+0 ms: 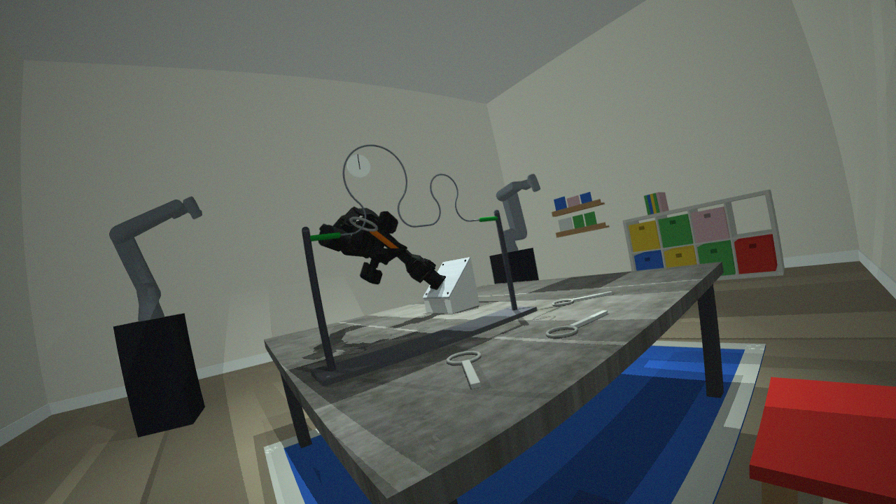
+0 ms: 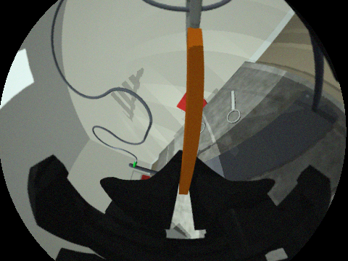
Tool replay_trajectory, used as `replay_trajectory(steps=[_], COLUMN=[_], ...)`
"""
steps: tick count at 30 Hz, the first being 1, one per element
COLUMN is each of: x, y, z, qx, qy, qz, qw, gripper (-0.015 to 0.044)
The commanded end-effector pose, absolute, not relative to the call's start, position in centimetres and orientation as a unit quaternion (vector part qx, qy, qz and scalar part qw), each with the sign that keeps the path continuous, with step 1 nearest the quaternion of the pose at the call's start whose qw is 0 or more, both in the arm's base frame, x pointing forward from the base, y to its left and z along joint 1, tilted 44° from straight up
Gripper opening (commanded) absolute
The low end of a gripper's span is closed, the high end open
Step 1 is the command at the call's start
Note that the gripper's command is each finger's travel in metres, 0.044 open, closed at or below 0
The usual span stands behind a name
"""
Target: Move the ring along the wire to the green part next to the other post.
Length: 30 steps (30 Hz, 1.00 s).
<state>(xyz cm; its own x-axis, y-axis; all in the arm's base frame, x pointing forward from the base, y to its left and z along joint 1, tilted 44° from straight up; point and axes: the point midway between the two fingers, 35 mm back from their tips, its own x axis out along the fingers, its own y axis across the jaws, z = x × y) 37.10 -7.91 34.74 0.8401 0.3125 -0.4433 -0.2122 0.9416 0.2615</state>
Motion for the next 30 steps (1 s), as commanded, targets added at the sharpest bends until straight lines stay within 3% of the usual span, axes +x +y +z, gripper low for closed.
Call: replay_trajectory(steps=[1,30], x=[36.7,35.2], y=[-6.4,0.4], z=[35.1,40.3], qx=[0.142,0.406], qy=[0.249,0.25], qz=[0.153,0.215], qw=[0.946,0.852], gripper=[-0.015,-0.015])
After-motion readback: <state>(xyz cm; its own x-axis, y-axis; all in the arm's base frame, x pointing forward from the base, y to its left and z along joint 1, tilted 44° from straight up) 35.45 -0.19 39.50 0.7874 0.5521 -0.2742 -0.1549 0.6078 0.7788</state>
